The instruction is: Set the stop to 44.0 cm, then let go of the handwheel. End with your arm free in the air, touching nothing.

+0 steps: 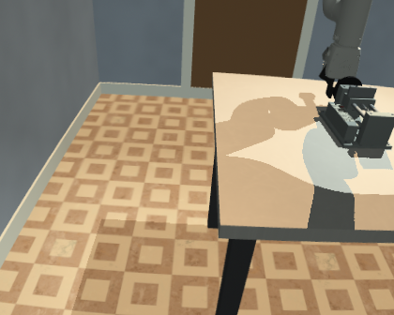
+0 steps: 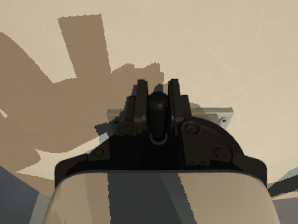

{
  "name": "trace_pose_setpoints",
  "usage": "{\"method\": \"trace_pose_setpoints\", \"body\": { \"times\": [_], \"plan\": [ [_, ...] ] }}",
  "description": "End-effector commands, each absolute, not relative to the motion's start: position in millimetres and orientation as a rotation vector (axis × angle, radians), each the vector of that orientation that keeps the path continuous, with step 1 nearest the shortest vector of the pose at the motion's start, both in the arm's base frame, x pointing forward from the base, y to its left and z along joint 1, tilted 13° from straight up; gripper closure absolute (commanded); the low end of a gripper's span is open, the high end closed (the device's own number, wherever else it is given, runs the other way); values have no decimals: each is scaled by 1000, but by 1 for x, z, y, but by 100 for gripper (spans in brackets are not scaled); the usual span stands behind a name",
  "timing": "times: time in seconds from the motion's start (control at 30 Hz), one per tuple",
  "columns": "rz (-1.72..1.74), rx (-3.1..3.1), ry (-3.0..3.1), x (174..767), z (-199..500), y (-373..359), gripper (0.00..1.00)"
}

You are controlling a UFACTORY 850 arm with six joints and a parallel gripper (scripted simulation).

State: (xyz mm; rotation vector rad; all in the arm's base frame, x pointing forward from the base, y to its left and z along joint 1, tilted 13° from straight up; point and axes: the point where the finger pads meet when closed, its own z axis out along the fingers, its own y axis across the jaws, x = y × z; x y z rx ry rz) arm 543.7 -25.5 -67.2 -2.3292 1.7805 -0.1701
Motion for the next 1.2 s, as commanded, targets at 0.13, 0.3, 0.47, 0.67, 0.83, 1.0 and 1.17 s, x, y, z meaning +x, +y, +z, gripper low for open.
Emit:
{"method": "trace_pose_setpoints", "body": {
  "times": [0.13, 0.3, 0.47, 0.67, 0.83, 1.0, 1.17],
  "plan": [
    [-172, -2329, 1781, 539, -74, -27, 94],
    [-172, -2329, 1781, 534, -79, -28, 94],
    [-172, -2329, 1781, 530, -81, -29, 94],
    [-172, -2329, 1781, 519, -85, -32, 94],
    [-172, -2329, 1781, 506, -84, -36, 94],
    [-172, -2329, 1781, 497, -80, -38, 94],
    [-172, -2329, 1781, 485, -67, -42, 94]
  ]
}}
